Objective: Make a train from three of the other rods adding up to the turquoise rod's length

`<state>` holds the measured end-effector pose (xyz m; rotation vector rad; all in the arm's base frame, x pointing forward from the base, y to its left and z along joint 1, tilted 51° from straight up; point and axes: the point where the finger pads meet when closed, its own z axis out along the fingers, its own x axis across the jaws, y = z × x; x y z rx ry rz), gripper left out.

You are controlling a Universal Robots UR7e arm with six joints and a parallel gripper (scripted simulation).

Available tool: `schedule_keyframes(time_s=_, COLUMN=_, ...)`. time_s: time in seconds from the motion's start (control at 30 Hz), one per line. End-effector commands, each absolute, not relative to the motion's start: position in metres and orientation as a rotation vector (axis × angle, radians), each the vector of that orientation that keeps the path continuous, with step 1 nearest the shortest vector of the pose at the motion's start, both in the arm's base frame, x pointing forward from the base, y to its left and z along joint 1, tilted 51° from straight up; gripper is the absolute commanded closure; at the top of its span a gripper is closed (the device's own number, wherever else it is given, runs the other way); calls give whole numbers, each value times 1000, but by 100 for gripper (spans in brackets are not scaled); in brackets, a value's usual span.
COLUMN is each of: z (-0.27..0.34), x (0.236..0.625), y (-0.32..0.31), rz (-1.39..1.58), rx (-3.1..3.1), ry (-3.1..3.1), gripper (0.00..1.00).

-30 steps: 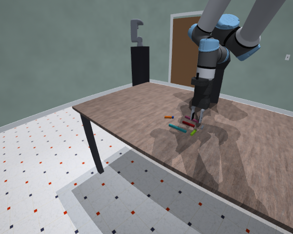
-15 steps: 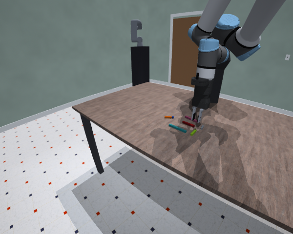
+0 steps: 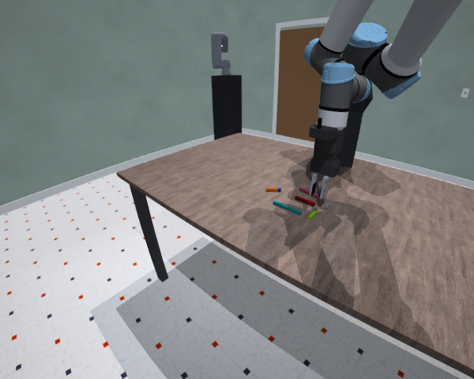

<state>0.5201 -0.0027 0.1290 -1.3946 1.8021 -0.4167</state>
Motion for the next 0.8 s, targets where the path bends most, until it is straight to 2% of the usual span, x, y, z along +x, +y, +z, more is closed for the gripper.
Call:
schedule_keyframes(time_s=0.0, z=129, x=520, y=-3, rz=-418, rx=-1395, ry=1802, gripper=46)
schedule_keyframes(time_s=0.77, z=118, x=534, y=1, rz=-417, rx=-1395, ry=1802, gripper=46)
